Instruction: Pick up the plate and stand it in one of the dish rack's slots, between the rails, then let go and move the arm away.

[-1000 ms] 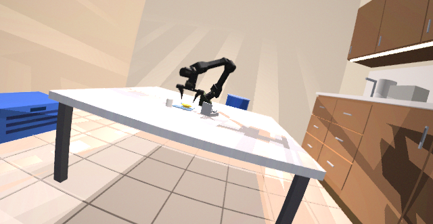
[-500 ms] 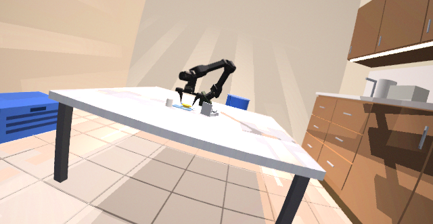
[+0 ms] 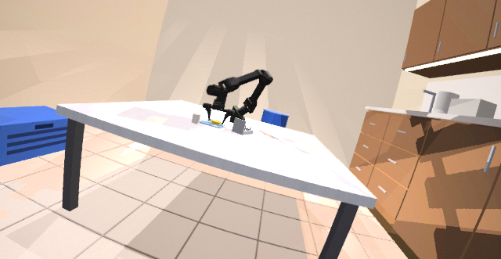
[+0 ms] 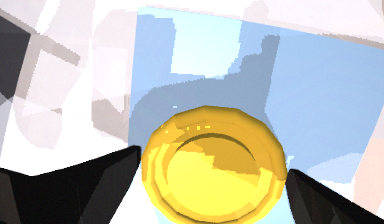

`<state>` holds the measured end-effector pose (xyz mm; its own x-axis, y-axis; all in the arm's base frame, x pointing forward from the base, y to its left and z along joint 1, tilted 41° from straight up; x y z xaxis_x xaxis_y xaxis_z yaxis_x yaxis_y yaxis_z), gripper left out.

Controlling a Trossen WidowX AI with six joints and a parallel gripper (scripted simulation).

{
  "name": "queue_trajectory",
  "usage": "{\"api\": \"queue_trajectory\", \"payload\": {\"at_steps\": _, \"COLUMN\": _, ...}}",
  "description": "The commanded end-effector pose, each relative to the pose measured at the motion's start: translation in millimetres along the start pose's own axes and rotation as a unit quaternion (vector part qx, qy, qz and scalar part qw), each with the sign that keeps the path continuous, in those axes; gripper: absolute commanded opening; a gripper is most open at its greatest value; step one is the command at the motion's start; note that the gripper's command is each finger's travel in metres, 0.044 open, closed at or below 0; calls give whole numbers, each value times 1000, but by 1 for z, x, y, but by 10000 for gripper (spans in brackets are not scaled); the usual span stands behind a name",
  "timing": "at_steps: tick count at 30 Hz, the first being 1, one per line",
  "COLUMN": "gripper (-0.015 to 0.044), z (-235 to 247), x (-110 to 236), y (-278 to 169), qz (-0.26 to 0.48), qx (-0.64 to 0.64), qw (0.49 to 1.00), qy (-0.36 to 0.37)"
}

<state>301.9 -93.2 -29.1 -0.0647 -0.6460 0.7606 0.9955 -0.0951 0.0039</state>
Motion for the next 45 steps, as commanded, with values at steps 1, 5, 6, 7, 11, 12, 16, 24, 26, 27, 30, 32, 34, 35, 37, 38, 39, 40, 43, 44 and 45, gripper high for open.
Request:
{"api": "queue_trajectory", "payload": {"at_steps": 1, "gripper": 385, "z": 0, "x": -2, "y": -1, "qz": 1, "qx": -3, "qw": 1000, "qy": 3}}
{"api": "queue_trajectory", "payload": {"at_steps": 5, "gripper": 358, "z": 0, "x": -2, "y": -1, "qz": 1, "qx": -3, "qw": 1000, "qy": 3}}
{"api": "queue_trajectory", "payload": {"at_steps": 6, "gripper": 351, "z": 0, "x": -2, "y": -1, "qz": 1, "qx": -3, "qw": 1000, "qy": 3}}
{"api": "queue_trajectory", "payload": {"at_steps": 7, "gripper": 345, "z": 0, "x": -2, "y": -1, "qz": 1, "qx": -3, "qw": 1000, "qy": 3}}
{"api": "queue_trajectory", "payload": {"at_steps": 11, "gripper": 318, "z": 0, "x": -2, "y": -1, "qz": 1, "qx": -3, "qw": 1000, "qy": 3}}
{"api": "queue_trajectory", "payload": {"at_steps": 12, "gripper": 292, "z": 0, "x": -2, "y": -1, "qz": 1, "qx": -3, "qw": 1000, "qy": 3}}
{"api": "queue_trajectory", "payload": {"at_steps": 16, "gripper": 187, "z": -2, "x": 9, "y": 2, "qz": 1, "qx": -4, "qw": 1000, "qy": 2}}
{"api": "queue_trajectory", "payload": {"at_steps": 24, "gripper": 0, "z": -6, "x": 47, "y": 9, "qz": 0, "qx": -4, "qw": 1000, "qy": -1}}
{"api": "queue_trajectory", "payload": {"at_steps": 26, "gripper": 0, "z": -7, "x": 56, "y": 11, "qz": 0, "qx": -4, "qw": 1000, "qy": -1}}
{"api": "queue_trajectory", "payload": {"at_steps": 27, "gripper": 0, "z": -7, "x": 61, "y": 11, "qz": 0, "qx": -4, "qw": 1000, "qy": -2}}
{"api": "queue_trajectory", "payload": {"at_steps": 30, "gripper": 0, "z": -8, "x": 75, "y": 12, "qz": 0, "qx": -4, "qw": 1000, "qy": -2}}
{"api": "queue_trajectory", "payload": {"at_steps": 32, "gripper": 0, "z": -8, "x": 85, "y": 12, "qz": 0, "qx": -4, "qw": 1000, "qy": -2}}
{"api": "queue_trajectory", "payload": {"at_steps": 34, "gripper": 0, "z": -8, "x": 93, "y": 13, "qz": 1, "qx": -5, "qw": 1000, "qy": -2}}
{"api": "queue_trajectory", "payload": {"at_steps": 35, "gripper": 0, "z": -9, "x": 98, "y": 13, "qz": 1, "qx": -5, "qw": 1000, "qy": -2}}
{"api": "queue_trajectory", "payload": {"at_steps": 37, "gripper": 0, "z": -9, "x": 106, "y": 14, "qz": 1, "qx": -5, "qw": 1000, "qy": -2}}
{"api": "queue_trajectory", "payload": {"at_steps": 38, "gripper": 0, "z": -9, "x": 110, "y": 14, "qz": 1, "qx": -5, "qw": 1000, "qy": -2}}
{"api": "queue_trajectory", "payload": {"at_steps": 39, "gripper": 0, "z": -9, "x": 114, "y": 14, "qz": 1, "qx": -5, "qw": 1000, "qy": -2}}
{"api": "queue_trajectory", "payload": {"at_steps": 40, "gripper": 0, "z": -9, "x": 118, "y": 14, "qz": 1, "qx": -5, "qw": 1000, "qy": -2}}
{"api": "queue_trajectory", "payload": {"at_steps": 43, "gripper": 0, "z": -9, "x": 130, "y": 14, "qz": 1, "qx": -4, "qw": 1000, "qy": -2}}
{"api": "queue_trajectory", "payload": {"at_steps": 44, "gripper": 0, "z": -10, "x": 134, "y": 14, "qz": 1, "qx": -4, "qw": 1000, "qy": -2}}
{"api": "queue_trajectory", "payload": {"at_steps": 45, "gripper": 0, "z": -10, "x": 138, "y": 14, "qz": 1, "qx": -4, "qw": 1000, "qy": -2}}
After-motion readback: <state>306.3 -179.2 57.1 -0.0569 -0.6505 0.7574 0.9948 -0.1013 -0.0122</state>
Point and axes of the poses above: the point midway between the two fingers, 35 mm back from their tips, its own x axis back along the fingers, its own z axis across the jaws, y = z × x, the point moved 5 cm from there along x, back along the fingers, and after that the axes turned 5 degrees about -x, right-handed, at the moved point
